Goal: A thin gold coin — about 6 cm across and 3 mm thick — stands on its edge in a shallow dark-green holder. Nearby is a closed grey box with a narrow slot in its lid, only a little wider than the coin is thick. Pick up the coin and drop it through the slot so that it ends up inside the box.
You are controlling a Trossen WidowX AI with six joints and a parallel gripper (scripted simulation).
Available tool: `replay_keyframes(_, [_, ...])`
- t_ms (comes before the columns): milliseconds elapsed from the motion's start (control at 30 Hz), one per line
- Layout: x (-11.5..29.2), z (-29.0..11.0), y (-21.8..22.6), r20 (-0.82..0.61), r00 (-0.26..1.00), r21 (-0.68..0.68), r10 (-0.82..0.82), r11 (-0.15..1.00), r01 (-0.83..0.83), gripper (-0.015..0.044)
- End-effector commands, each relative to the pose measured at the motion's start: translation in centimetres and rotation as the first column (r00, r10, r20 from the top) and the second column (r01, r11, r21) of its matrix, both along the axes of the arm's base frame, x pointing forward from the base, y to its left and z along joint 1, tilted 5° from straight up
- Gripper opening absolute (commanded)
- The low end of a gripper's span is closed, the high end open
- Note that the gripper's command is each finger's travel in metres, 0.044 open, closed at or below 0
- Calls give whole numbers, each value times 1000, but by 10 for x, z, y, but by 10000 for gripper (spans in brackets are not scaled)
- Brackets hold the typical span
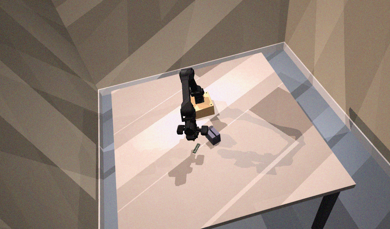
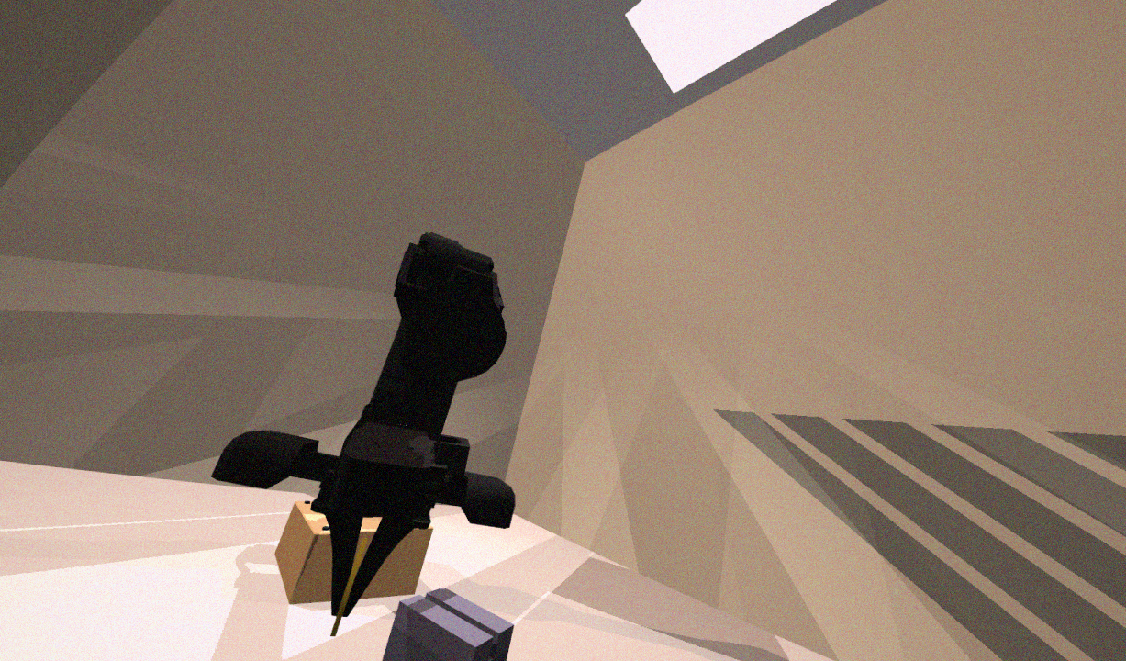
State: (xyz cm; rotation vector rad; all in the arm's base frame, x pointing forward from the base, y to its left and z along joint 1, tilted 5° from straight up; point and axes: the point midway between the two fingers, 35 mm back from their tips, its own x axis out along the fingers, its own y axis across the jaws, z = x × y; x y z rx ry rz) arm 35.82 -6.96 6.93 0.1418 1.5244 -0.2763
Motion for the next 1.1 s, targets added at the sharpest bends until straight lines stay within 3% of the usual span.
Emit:
replay_keyframes(0, [-1,0,1,-14,993,0,118,993,-118,0])
replay_keyframes(267, [-2,0,3,-38,923,1,382,924,-383,0])
replay_keyframes(567, [-3,0,4,-64,766,10,640,768,-641,0])
replay_keyframes(1067, [-9,-2,26,-64,751,13,657,753,-658,0])
